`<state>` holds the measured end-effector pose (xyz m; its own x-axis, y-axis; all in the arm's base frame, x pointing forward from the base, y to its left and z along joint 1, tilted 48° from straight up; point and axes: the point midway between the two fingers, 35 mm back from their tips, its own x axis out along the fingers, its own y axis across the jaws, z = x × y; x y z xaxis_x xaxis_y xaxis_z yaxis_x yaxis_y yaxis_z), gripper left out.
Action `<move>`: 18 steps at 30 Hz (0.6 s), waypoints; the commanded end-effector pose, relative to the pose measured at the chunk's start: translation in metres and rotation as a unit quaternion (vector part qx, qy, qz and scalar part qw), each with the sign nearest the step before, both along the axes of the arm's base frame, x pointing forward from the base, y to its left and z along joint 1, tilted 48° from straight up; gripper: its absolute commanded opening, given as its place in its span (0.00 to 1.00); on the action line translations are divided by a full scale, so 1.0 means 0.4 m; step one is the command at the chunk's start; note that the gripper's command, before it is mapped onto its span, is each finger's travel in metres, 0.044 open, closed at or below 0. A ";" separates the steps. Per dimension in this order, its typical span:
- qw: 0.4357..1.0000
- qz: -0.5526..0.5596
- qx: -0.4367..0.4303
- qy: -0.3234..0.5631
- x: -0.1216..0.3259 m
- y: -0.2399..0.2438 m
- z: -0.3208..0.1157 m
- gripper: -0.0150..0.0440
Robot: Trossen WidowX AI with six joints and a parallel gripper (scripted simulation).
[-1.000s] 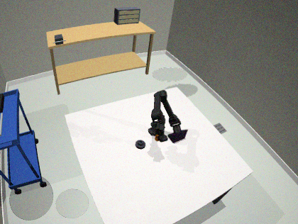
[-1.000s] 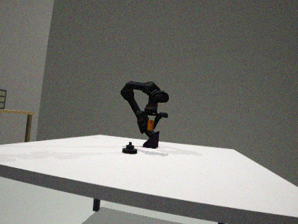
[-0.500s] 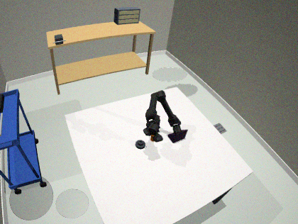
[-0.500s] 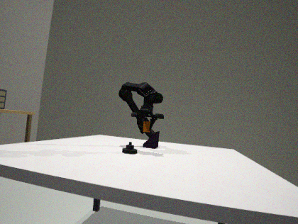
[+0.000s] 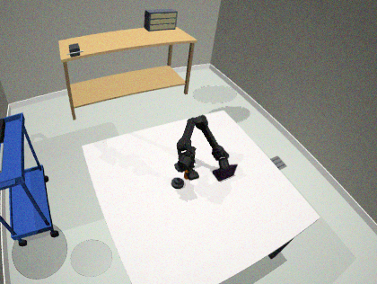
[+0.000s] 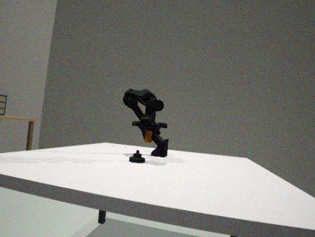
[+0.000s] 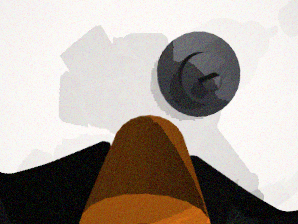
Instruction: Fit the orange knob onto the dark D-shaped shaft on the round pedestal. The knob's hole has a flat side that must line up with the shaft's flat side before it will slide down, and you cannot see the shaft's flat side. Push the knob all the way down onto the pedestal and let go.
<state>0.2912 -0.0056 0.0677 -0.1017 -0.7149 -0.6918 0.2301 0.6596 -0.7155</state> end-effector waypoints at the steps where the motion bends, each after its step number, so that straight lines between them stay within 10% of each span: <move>1: 1.000 0.004 0.000 -0.007 0.026 -0.024 0.016 0.25; 18: 1.000 0.001 -0.010 -0.007 0.065 -0.125 0.049 0.25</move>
